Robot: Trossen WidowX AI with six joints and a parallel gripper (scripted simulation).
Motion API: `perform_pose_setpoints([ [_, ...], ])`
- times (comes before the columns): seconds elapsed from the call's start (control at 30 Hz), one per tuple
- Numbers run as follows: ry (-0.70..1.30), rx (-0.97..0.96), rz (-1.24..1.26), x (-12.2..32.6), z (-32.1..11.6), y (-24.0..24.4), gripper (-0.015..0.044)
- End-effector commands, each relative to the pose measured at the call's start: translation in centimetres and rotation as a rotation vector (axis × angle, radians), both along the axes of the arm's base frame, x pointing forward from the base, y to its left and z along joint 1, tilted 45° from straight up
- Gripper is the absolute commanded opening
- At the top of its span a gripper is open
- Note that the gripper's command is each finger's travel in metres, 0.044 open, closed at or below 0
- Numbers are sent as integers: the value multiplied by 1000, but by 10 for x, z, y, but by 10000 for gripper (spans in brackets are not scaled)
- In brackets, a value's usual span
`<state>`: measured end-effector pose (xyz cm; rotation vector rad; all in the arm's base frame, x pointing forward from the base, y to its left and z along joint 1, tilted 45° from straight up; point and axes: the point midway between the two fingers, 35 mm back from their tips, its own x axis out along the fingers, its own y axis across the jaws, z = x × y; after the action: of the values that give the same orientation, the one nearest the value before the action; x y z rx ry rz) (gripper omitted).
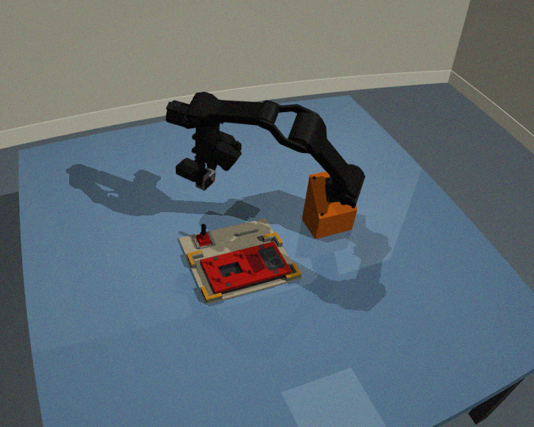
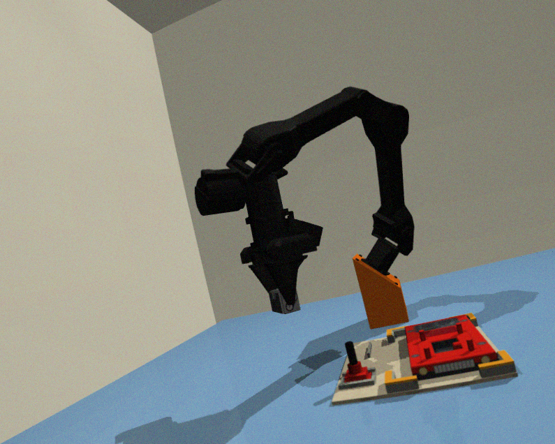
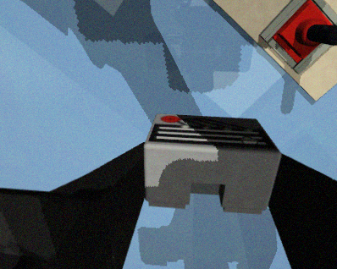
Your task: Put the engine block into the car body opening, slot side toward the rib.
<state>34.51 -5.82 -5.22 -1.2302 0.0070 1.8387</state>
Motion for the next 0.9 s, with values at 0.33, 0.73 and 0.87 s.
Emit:
perform_pose_setpoints([
  [0.33,303,-36,-335,2,-1,2,0],
  [0.73,586,-77,-641,2,-2,3,0],
  [0.87,680,-91,-742,2,-3,3,0],
])
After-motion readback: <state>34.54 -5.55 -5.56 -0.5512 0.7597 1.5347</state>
